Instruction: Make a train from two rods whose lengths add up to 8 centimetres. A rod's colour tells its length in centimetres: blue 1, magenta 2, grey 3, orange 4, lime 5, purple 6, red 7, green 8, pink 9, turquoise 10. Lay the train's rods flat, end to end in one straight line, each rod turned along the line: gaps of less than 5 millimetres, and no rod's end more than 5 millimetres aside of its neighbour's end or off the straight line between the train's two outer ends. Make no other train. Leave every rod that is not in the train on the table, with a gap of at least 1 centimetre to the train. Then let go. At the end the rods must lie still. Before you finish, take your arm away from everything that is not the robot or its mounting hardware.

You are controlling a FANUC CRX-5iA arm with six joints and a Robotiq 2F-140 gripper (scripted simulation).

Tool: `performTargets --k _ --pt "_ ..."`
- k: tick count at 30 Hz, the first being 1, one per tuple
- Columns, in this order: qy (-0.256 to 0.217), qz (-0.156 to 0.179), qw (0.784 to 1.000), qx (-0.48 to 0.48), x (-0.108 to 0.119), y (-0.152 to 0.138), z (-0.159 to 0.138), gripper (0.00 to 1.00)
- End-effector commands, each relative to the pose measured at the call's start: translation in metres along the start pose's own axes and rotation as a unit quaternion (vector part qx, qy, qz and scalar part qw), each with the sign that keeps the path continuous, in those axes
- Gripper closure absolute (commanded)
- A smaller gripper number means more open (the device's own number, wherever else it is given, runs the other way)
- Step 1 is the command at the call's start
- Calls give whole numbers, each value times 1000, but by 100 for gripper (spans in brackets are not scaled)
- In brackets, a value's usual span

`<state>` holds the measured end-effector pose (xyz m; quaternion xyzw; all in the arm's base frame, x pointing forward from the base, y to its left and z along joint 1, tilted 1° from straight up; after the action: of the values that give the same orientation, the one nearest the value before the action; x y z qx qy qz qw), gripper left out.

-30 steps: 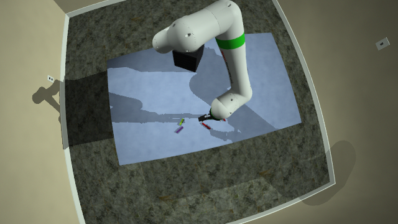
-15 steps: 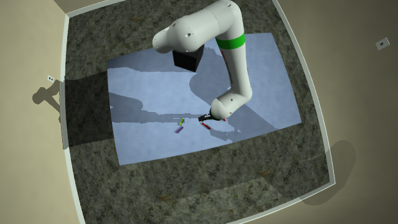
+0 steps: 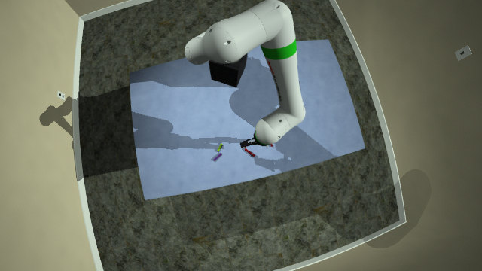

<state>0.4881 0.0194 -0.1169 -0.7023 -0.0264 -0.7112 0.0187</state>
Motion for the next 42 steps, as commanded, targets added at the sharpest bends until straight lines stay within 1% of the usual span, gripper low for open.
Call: performTargets --k 1,3,7,9,10,11,17,24,26,27,29,33,41,42 --pt "0 0 999 55 0 3 3 0" --pt "0 0 995 103 0 6 5 0" --pt "0 0 986 166 0 9 8 0" --pt "0 0 986 166 0 9 8 0" --pt "0 0 978 208 0 11 10 0" --pt "0 0 974 226 0 12 11 0" --pt "0 0 949 315 0 17 15 0" --pt "0 0 908 418 0 24 20 0" --pt "0 0 908 418 0 24 20 0" --pt "0 0 888 460 0 27 22 0" --pt "0 0 876 483 0 28 23 0" --pt "0 0 844 537 0 32 26 0" --pt "0 0 769 639 0 39 31 0" --pt "0 0 769 639 0 39 31 0"
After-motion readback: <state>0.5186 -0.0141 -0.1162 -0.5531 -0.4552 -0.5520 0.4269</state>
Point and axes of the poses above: the point where the finger pads meet when closed, its own x axis back along the fingers, its own y axis across the jaws, z = x × y, the point moved 5 cm from there along x, back along the fingers, and after that the axes turned 7 degrees about x, right-handed, at the moved point
